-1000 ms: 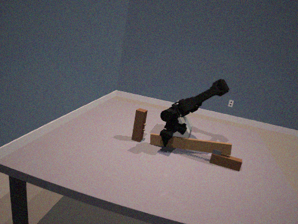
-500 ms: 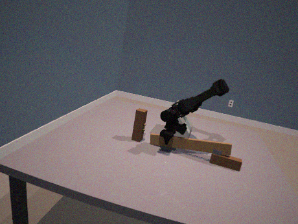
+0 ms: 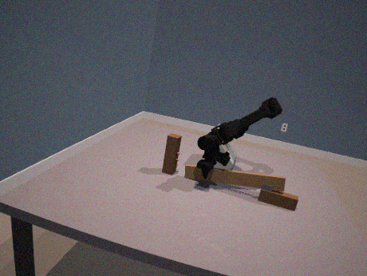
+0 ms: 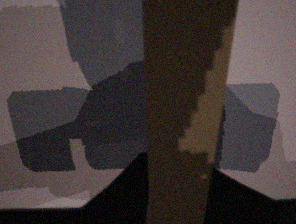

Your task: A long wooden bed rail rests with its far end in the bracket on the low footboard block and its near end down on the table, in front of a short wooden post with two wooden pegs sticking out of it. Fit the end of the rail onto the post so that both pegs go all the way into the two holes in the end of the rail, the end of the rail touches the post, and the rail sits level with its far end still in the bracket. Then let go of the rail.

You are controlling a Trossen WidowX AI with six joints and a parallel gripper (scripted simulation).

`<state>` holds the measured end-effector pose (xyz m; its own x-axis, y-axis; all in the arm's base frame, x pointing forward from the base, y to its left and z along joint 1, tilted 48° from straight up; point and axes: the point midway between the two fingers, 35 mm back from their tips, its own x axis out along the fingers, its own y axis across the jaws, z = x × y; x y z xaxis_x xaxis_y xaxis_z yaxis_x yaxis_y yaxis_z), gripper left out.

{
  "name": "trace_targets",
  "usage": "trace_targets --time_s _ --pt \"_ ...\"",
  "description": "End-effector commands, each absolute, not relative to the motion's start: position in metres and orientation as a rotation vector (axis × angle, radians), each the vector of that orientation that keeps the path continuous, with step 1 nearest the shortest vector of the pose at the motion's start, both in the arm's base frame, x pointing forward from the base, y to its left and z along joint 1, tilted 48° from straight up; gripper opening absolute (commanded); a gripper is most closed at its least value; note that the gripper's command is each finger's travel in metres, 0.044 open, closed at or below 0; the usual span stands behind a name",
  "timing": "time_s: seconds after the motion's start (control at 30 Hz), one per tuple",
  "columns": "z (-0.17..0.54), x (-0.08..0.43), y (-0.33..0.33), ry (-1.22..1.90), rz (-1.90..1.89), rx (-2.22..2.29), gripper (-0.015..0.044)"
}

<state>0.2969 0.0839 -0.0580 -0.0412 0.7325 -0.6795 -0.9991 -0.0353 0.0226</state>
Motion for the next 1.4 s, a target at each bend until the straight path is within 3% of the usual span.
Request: trace_targets --time_s 0.0,1.37 --pt "-0.058 0.297 0.084 0.592 1.533 -0.579 0.0000" --pt "-0.044 0.303 0.068 0.592 1.533 -0.580 0.0000"
